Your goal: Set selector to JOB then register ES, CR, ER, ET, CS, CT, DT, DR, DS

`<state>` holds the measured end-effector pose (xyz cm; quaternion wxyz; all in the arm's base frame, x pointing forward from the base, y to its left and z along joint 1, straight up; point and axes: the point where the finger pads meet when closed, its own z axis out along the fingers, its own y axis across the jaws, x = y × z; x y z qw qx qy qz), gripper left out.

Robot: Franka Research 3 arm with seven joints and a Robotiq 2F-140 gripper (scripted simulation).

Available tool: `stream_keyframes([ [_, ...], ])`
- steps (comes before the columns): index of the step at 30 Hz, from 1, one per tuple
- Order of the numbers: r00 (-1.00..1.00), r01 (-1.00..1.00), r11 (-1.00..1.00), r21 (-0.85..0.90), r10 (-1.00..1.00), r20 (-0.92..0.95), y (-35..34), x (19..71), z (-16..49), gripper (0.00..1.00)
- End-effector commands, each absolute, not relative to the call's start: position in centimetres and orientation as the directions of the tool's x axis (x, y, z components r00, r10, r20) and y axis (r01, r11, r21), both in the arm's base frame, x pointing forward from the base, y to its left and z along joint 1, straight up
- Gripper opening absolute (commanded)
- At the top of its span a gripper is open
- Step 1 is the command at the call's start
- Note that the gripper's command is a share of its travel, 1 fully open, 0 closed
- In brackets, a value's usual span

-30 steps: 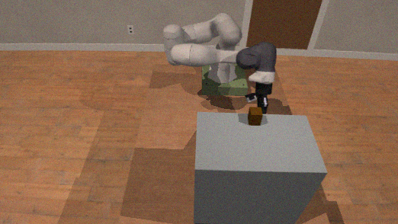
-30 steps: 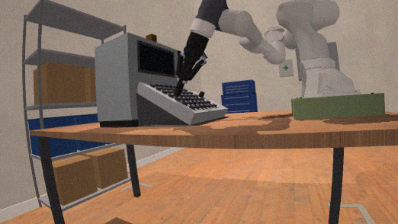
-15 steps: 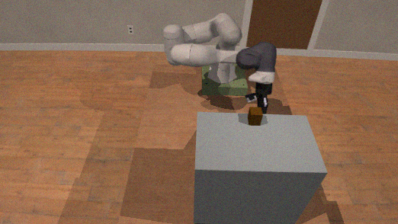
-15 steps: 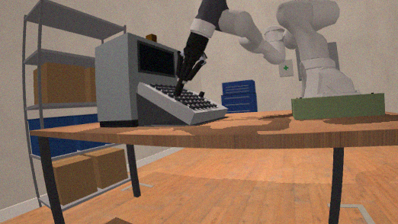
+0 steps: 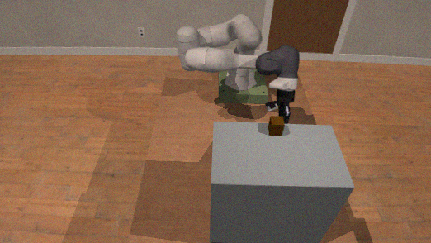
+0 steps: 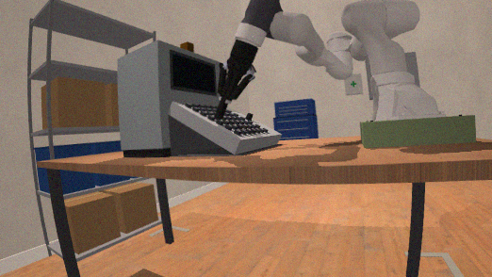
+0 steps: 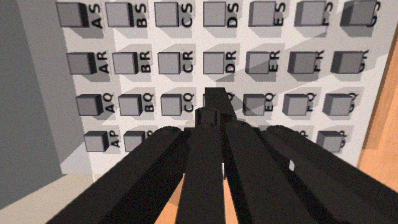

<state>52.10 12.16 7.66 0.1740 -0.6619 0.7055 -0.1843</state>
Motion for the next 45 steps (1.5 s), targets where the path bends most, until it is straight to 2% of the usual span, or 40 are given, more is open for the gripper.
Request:
stream_keyframes([
  [1, -0.063, -0.869, 0.059, -0.492, -0.998, -0.007, 12.3, 52.2, 7.7, 0.1],
  [45, -0.063, -0.869, 0.059, -0.492, -0.998, -0.007, 11.6, 50.6, 10.6, 0.1],
])
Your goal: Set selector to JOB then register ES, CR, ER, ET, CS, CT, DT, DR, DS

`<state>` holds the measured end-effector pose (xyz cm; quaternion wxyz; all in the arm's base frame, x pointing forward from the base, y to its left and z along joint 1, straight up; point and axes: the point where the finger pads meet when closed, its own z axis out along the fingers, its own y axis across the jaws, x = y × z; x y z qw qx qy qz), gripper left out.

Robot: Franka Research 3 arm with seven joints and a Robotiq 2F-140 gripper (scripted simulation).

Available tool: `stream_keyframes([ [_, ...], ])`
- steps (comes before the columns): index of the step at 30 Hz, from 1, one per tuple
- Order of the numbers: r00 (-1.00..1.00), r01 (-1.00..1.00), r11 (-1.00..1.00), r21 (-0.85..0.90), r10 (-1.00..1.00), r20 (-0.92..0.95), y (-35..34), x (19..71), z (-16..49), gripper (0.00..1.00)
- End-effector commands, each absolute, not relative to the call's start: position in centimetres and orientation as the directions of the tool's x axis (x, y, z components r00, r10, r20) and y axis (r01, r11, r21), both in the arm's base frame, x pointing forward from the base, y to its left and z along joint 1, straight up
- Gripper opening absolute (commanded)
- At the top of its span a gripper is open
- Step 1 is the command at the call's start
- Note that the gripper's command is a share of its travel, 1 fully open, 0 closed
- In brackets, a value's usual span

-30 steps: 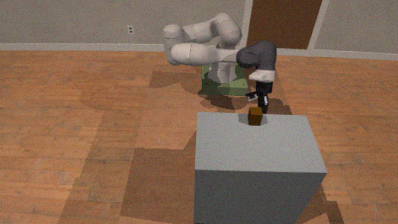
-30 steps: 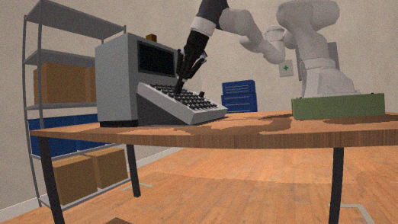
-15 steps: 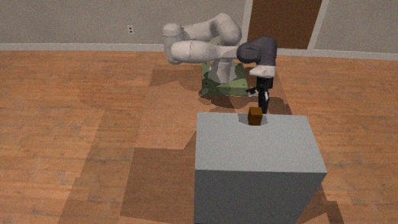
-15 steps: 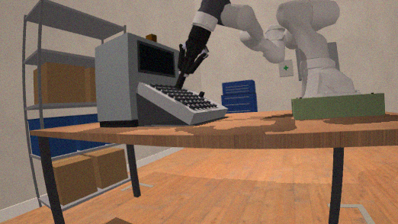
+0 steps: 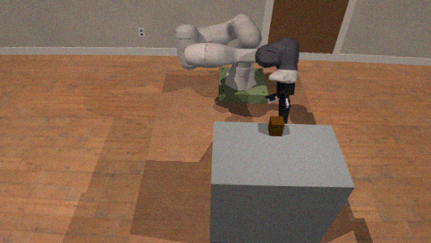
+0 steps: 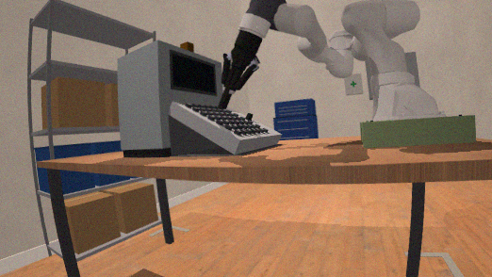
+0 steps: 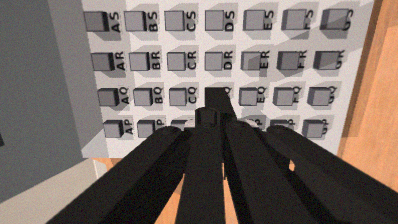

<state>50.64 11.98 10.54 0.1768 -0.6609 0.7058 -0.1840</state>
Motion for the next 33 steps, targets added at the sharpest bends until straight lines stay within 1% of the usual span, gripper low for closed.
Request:
stream_keyframes([
  [1, -0.063, -0.869, 0.059, -0.492, -0.998, -0.007, 11.2, 50.5, 10.6, 0.1],
  [8, -0.063, -0.869, 0.059, -0.492, -0.998, -0.007, 9.1, 50.4, 10.6, 0.1],
  [33, -0.063, -0.869, 0.058, -0.492, -0.998, -0.007, 8.9, 51.4, 8.7, 0.1],
])
